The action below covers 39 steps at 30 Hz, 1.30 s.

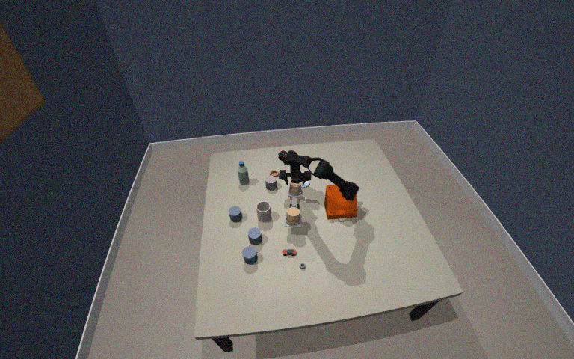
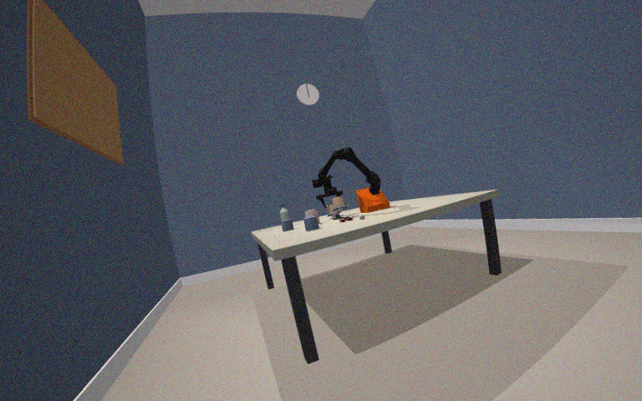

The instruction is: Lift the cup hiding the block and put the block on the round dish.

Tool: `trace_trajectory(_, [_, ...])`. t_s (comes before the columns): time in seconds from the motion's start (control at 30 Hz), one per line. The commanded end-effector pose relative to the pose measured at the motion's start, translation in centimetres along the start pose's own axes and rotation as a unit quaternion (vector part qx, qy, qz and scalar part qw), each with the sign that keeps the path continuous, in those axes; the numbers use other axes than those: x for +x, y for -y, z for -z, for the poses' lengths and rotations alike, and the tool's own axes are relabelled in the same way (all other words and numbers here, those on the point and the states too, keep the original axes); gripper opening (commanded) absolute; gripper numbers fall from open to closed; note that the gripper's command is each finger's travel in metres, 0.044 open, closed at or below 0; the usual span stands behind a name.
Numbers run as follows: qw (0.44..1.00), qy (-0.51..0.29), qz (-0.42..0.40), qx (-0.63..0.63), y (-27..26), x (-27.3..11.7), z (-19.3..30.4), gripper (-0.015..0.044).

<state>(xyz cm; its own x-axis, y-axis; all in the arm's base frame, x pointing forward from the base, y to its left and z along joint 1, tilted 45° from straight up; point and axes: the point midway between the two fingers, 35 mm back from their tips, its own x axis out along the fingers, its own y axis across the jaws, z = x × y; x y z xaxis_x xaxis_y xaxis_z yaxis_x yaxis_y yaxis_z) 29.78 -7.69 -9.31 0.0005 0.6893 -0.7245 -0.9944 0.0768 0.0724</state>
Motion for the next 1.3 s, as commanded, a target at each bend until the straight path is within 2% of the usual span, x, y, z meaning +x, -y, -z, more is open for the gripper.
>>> trace_trajectory(0.0, [1.000,0.003,-0.002,0.004,-0.2,0.8,0.0,0.0440])
trace_trajectory(0.63, [1.000,0.005,-0.002,0.004,-0.3,3.6,-0.2,0.0440])
trace_trajectory(0.73, [1.000,0.005,-0.002,0.004,-0.3,3.6,-0.2,0.0361])
trace_trajectory(1.0, [1.000,0.005,-0.002,0.004,-0.3,3.6,-0.2,0.0308])
trace_trajectory(1.27, [1.000,0.004,-0.002,0.004,-0.2,3.1,-0.1,0.0098])
